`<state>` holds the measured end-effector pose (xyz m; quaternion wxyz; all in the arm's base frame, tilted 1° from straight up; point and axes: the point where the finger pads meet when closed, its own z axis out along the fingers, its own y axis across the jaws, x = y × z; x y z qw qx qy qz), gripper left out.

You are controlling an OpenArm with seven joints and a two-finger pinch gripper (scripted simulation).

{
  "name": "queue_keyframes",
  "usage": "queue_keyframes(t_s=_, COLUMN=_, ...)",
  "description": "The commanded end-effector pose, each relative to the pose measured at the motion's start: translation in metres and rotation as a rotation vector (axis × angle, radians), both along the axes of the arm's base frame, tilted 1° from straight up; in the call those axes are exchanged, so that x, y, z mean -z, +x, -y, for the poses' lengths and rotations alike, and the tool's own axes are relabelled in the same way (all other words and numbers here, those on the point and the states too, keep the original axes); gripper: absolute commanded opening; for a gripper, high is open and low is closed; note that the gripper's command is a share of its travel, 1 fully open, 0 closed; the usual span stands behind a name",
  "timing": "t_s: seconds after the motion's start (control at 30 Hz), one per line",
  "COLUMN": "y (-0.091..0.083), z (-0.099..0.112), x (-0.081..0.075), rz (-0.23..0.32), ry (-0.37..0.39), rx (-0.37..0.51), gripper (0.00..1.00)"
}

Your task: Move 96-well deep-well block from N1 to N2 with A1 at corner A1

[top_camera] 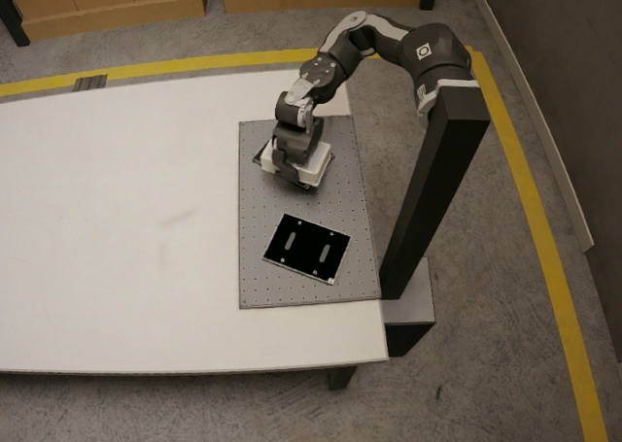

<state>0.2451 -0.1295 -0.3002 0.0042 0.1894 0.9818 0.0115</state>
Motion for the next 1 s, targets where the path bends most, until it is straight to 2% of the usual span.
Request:
queue_keyframes(t_s=0.0, y=0.002, z=0.004, x=-0.001, rz=0.006, ry=-0.020, rx=0.010, gripper=0.00)
queue_keyframes(t_s=0.27, y=0.002, z=0.004, x=-0.001, rz=0.006, ry=-0.020, rx=0.010, gripper=0.00)
queue_keyframes(t_s=0.43, y=-0.004, z=-0.036, x=0.000, rz=0.006, ry=-0.019, rx=0.009, gripper=0.00)
queue_keyframes(t_s=0.83, y=-0.004, z=-0.036, x=0.000, rz=0.006, ry=-0.019, rx=0.009, gripper=0.00)
queue_keyframes(t_s=0.97, y=-0.008, z=-0.069, x=0.000, rz=0.006, ry=-0.018, rx=0.009, gripper=0.00)
